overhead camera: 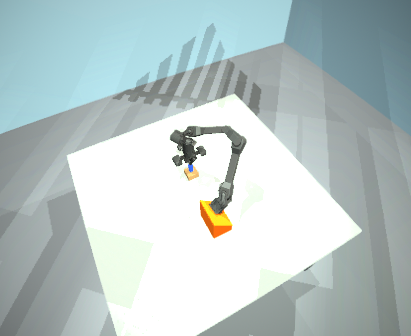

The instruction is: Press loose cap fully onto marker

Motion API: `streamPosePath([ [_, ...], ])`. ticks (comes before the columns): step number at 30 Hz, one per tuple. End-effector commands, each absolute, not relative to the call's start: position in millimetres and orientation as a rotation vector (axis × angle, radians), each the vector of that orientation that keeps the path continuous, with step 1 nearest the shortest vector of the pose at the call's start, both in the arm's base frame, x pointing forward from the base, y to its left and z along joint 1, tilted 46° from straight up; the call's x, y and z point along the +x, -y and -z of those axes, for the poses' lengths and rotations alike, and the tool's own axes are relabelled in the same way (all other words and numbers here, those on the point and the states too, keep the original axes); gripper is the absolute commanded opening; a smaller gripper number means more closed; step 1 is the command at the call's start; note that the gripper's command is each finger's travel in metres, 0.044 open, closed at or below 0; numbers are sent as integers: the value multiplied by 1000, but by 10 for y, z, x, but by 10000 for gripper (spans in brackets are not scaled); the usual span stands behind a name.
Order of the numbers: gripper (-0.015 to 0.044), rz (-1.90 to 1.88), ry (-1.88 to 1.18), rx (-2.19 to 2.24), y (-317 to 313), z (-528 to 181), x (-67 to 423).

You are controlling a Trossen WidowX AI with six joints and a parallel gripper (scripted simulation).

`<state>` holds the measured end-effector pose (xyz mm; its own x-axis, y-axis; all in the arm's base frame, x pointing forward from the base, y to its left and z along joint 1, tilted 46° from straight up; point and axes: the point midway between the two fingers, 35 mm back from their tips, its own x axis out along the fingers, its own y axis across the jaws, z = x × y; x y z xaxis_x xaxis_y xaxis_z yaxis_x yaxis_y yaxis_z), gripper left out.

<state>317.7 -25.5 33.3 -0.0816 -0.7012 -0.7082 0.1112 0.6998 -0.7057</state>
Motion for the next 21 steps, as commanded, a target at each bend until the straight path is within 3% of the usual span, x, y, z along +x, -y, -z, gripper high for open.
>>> streamPosePath([
  [1,0,724,-1513,-507,255,-333,3177],
  [7,0,723,-1513,-507,241,-346,3182],
  [14,0,720,-1517,-507,-320,-896,3261],
  [19,0,721,-1517,-507,-375,-957,3256],
  [21,53,721,-1517,-507,-375,-957,3256],
])
